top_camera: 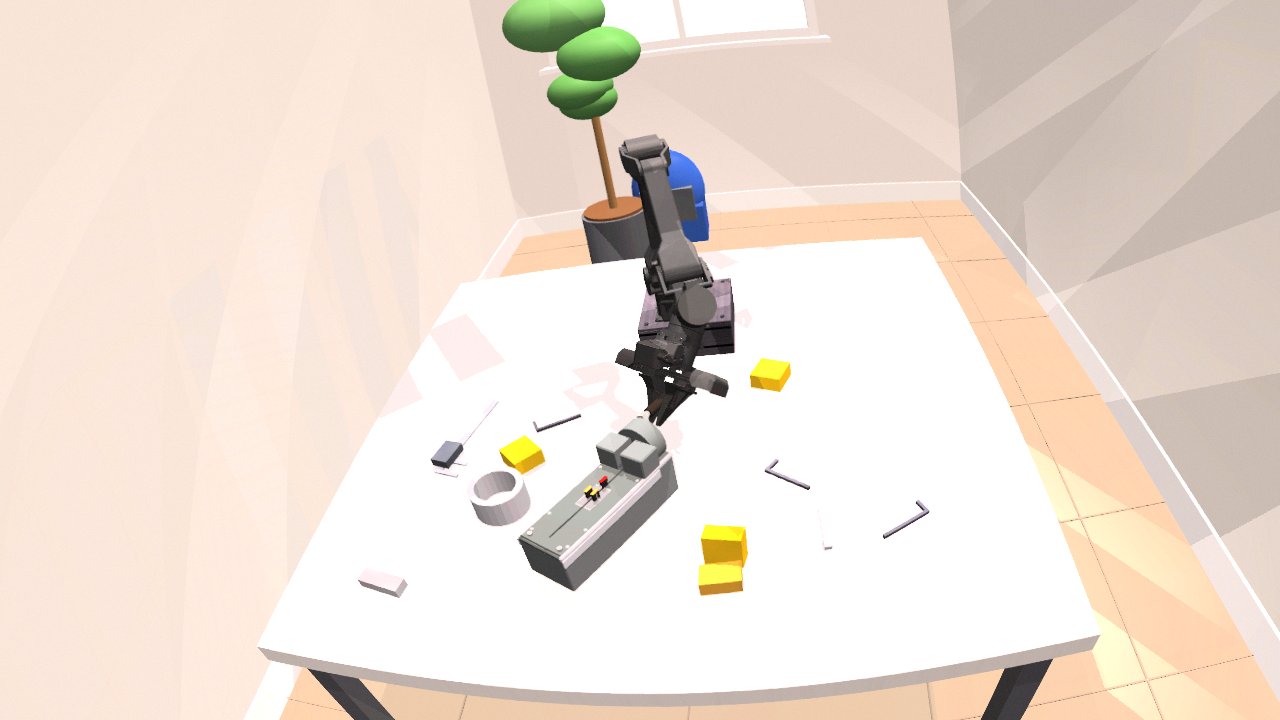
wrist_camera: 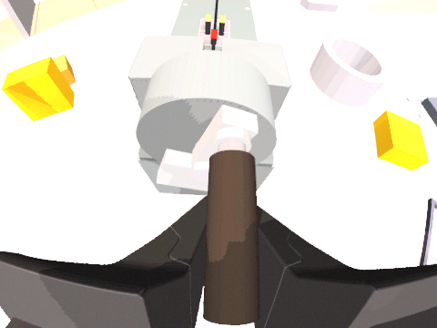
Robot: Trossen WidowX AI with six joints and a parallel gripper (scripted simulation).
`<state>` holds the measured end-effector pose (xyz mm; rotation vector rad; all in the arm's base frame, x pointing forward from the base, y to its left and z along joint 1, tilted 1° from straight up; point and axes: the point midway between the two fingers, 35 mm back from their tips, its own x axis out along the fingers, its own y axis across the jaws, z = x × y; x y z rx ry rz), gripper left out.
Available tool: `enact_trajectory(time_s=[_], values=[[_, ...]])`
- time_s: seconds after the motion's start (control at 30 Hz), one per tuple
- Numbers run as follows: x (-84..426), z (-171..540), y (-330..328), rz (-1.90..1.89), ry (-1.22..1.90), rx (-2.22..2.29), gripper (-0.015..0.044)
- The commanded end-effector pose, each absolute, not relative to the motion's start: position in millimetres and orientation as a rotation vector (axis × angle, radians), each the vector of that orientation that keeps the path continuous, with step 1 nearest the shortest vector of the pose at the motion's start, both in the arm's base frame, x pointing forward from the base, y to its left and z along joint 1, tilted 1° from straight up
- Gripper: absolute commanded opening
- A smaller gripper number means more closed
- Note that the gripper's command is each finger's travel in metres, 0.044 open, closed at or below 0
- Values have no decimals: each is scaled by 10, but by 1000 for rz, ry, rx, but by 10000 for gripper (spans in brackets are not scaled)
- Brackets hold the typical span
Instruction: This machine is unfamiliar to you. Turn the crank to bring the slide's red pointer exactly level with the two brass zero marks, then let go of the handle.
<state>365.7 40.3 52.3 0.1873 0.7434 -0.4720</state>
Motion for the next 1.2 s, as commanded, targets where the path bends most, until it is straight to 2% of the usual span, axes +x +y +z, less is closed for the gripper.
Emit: enact_trajectory(time_s=[0.0, 0.43, 1.0, 1.17], values=[[3694, 557, 480, -449, 734, 197, 0], [3658, 522, 406, -472, 743, 187, 0], [3658, 522, 406, -472, 743, 187, 440], [3664, 739, 411, -472, 744, 187, 440]])
